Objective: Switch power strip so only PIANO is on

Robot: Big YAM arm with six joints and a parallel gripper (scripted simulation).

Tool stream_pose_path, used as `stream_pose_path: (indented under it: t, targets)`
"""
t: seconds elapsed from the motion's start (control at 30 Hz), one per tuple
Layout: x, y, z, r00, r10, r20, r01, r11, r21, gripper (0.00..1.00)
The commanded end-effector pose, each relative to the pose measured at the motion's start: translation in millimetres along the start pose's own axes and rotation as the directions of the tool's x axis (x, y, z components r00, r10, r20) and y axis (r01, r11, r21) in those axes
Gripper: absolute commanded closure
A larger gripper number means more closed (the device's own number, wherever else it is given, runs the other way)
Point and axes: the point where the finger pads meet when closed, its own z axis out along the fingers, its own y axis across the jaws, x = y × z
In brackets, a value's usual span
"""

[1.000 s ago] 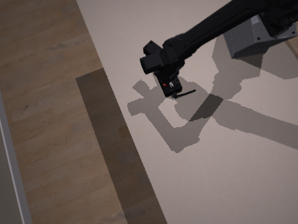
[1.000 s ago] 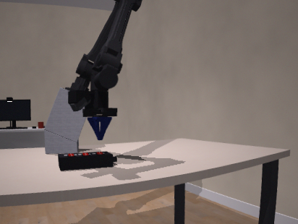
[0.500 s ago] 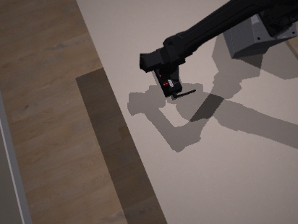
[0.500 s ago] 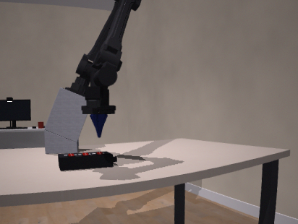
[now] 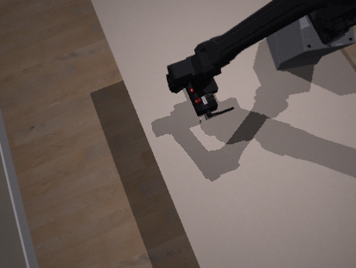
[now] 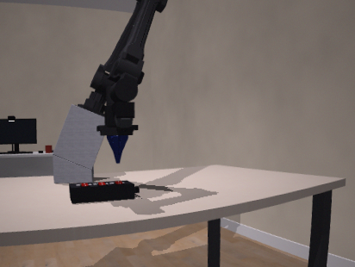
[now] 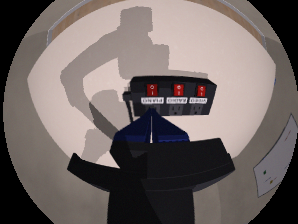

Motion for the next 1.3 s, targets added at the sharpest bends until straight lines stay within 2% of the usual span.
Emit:
stream_pose_path:
  t: [0.0, 0.87, 1.27]
  targets:
    - [-17.9, -1.9, -17.9, 0.999, -0.031, 0.044, 0.031, 1.0, -0.004, 1.0]
    - [-18.3, -2.2, -17.3, 0.998, -0.031, 0.045, 0.032, 0.999, -0.003, 1.0]
    - [-15.7, -1.5, 0.6, 0.999, -0.03, 0.031, 0.031, 1.0, -0.005, 1.0]
